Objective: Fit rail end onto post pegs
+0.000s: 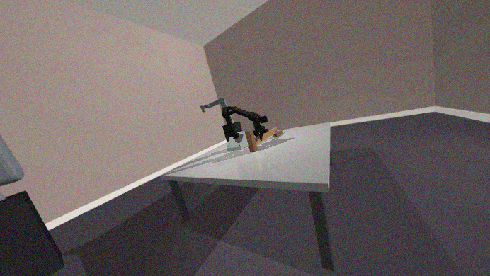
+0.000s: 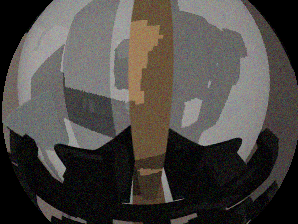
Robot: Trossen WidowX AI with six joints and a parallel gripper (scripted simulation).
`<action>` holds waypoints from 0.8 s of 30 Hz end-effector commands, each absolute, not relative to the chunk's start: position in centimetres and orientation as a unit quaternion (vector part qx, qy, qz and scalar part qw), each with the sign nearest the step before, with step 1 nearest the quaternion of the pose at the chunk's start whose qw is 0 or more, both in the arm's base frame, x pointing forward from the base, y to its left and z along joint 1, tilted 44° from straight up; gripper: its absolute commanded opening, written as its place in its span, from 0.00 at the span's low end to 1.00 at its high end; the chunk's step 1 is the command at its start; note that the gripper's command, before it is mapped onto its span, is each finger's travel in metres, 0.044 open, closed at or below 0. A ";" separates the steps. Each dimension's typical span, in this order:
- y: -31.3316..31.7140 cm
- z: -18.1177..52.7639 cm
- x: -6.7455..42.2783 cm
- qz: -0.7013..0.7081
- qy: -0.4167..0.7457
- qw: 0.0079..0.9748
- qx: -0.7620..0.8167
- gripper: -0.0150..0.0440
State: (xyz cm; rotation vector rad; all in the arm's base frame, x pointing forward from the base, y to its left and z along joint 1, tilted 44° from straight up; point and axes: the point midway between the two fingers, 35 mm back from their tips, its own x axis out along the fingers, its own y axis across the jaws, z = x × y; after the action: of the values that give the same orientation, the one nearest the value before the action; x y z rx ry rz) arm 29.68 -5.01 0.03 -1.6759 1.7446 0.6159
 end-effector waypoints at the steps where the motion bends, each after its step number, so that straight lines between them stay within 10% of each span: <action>1: -5.0 0.3 29.7 0.235 0.661 0.318 -0.638 0.25; 24: -5.6 0.7 29.6 0.235 0.661 0.318 -0.638 0.25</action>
State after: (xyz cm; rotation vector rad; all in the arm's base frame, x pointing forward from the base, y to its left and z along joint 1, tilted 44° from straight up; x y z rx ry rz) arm 29.51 -5.60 0.51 -1.6737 1.7468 0.6179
